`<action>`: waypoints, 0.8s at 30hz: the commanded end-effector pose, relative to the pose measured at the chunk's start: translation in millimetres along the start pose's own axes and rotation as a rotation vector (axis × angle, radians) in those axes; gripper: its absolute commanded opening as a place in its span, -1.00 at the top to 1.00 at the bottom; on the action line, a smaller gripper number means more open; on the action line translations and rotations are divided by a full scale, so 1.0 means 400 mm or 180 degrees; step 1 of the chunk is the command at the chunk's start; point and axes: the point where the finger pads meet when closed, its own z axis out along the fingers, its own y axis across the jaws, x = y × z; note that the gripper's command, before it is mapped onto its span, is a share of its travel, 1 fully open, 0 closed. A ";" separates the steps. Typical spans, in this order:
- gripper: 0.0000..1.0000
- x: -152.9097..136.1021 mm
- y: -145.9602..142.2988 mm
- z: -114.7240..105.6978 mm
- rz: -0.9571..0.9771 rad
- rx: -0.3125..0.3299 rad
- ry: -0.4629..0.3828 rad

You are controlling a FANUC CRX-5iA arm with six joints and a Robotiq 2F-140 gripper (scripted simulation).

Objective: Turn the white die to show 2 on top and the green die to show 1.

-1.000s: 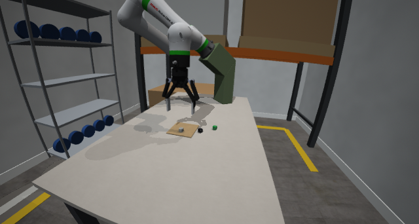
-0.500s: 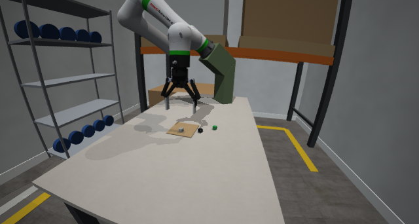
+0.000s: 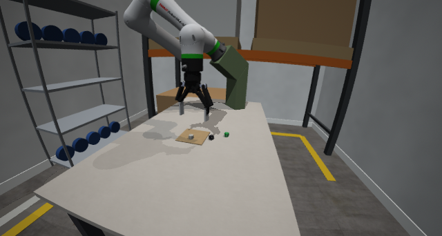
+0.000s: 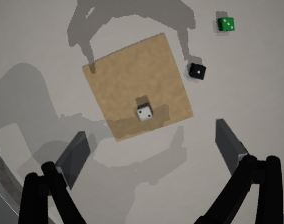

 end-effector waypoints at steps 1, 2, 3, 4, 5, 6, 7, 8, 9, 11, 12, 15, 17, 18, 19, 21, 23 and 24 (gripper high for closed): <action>-1.00 0.013 0.020 0.003 0.0554 0.0006 -0.0040; -1.00 0.015 0.023 0.003 0.0633 0.0006 -0.0040; -1.00 0.018 0.026 0.004 0.0726 0.0005 -0.0040; -1.00 0.020 0.030 0.004 0.0819 0.0005 -0.0039; -1.00 0.020 0.030 0.004 0.0826 0.0005 -0.0039; -1.00 0.025 0.036 0.005 0.1005 0.0003 -0.0039; -1.00 0.026 0.037 0.005 0.1030 0.0003 -0.0039; -1.00 0.030 0.043 0.006 0.1182 0.0002 -0.0038; -1.00 0.031 0.045 0.007 0.1246 0.0002 -0.0038; -1.00 0.037 0.052 0.008 0.1454 0.0000 -0.0038; -1.00 0.037 0.053 0.008 0.1473 0.0000 -0.0038; -1.00 0.042 0.059 0.009 0.1636 -0.0001 -0.0037; -1.00 0.050 0.070 0.010 0.1956 -0.0003 -0.0037; -1.00 0.053 0.074 0.011 0.2051 -0.0003 -0.0036; -1.00 0.055 0.076 0.011 0.2131 -0.0004 -0.0036; -1.00 0.060 0.082 0.012 0.2305 -0.0005 -0.0036; -1.00 0.064 0.088 0.013 0.2473 -0.0006 -0.0036; -1.00 0.067 0.092 0.013 0.2582 -0.0007 -0.0035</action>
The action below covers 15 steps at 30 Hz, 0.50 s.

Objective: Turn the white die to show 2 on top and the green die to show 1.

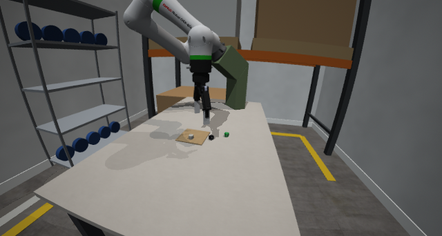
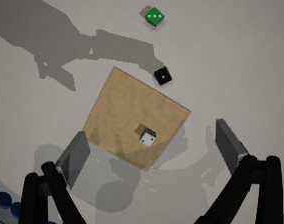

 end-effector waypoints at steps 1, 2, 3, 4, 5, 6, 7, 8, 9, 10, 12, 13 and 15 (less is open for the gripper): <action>-1.00 0.023 0.006 0.002 0.0550 -0.0038 -0.0056; -1.00 0.025 0.007 0.003 0.0615 -0.0038 -0.0056; -1.00 0.030 0.008 0.003 0.0732 -0.0039 -0.0055; -1.00 0.034 0.009 0.004 0.0826 -0.0040 -0.0054; -1.00 0.037 0.009 0.004 0.0891 -0.0041 -0.0054; -1.00 0.042 0.010 0.005 0.1009 -0.0042 -0.0053; -1.00 0.042 0.010 0.005 0.1009 -0.0042 -0.0053; -1.00 0.042 0.010 0.005 0.1009 -0.0042 -0.0053; -1.00 0.049 0.012 0.005 0.1172 -0.0044 -0.0052; -1.00 0.057 0.013 0.006 0.1355 -0.0045 -0.0050; -1.00 0.062 0.014 0.007 0.1457 -0.0046 -0.0050; -1.00 0.068 0.016 0.007 0.1601 -0.0048 -0.0049; -1.00 0.074 0.017 0.008 0.1746 -0.0049 -0.0047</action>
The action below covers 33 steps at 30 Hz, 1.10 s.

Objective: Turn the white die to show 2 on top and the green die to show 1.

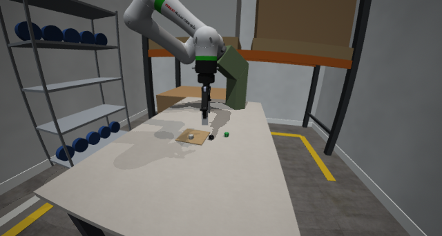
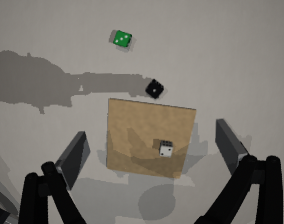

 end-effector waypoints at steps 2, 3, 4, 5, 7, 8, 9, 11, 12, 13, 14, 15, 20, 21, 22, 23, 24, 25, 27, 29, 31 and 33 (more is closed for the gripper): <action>-1.00 0.026 -0.005 0.003 0.0641 -0.0060 -0.0032; -1.00 0.030 -0.006 0.003 0.0713 -0.0061 -0.0031; -1.00 0.034 -0.007 0.003 0.0822 -0.0062 -0.0030; -1.00 0.038 -0.008 0.004 0.0917 -0.0062 -0.0029; -1.00 0.046 -0.010 0.004 0.1097 -0.0064 -0.0028; -1.00 0.050 -0.011 0.005 0.1191 -0.0064 -0.0027; -1.00 0.050 -0.011 0.005 0.1191 -0.0064 -0.0027; -1.00 0.054 -0.012 0.005 0.1298 -0.0065 -0.0025; -1.00 0.065 -0.015 0.006 0.1541 -0.0067 -0.0023; -1.00 0.067 -0.016 0.007 0.1591 -0.0067 -0.0022; -1.00 0.071 -0.017 0.007 0.1695 -0.0068 -0.0021; -1.00 0.075 -0.018 0.007 0.1780 -0.0069 -0.0020; -1.00 0.091 -0.022 0.009 0.2170 -0.0072 -0.0015; -1.00 0.098 -0.024 0.009 0.2326 -0.0073 -0.0013; -1.00 0.101 -0.025 0.010 0.2415 -0.0074 -0.0012; -1.00 0.103 -0.026 0.010 0.2456 -0.0074 -0.0012; -1.00 0.109 -0.028 0.010 0.2596 -0.0075 -0.0010; -1.00 0.113 -0.029 0.011 0.2686 -0.0076 -0.0009; -1.00 0.113 -0.029 0.011 0.2686 -0.0076 -0.0009; -1.00 0.126 -0.033 0.012 0.3012 -0.0078 -0.0004; -1.00 0.133 -0.035 0.012 0.3182 -0.0080 -0.0002; -1.00 0.137 -0.037 0.013 0.3281 -0.0080 0.0000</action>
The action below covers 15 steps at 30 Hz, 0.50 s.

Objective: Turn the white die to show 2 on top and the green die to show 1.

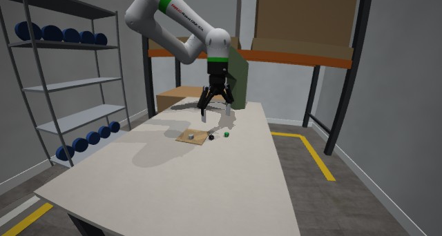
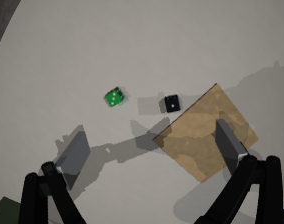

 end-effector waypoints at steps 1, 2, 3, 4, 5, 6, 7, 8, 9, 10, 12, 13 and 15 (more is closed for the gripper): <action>-1.00 0.008 -0.022 0.001 0.0551 -0.0058 0.0034; -1.00 0.009 -0.025 0.002 0.0641 -0.0058 0.0035; -1.00 0.010 -0.025 0.002 0.0645 -0.0058 0.0035; -1.00 0.012 -0.032 0.002 0.0820 -0.0058 0.0037; -1.00 0.013 -0.036 0.003 0.0899 -0.0058 0.0039; -1.00 0.015 -0.040 0.003 0.0999 -0.0057 0.0040; -1.00 0.016 -0.043 0.003 0.1088 -0.0057 0.0041; -1.00 0.017 -0.046 0.003 0.1145 -0.0057 0.0042; -1.00 0.018 -0.051 0.004 0.1271 -0.0057 0.0044; -1.00 0.018 -0.051 0.004 0.1271 -0.0057 0.0044; -1.00 0.020 -0.055 0.004 0.1381 -0.0056 0.0046; -1.00 0.023 -0.065 0.005 0.1608 -0.0056 0.0049; -1.00 0.025 -0.072 0.005 0.1774 -0.0055 0.0052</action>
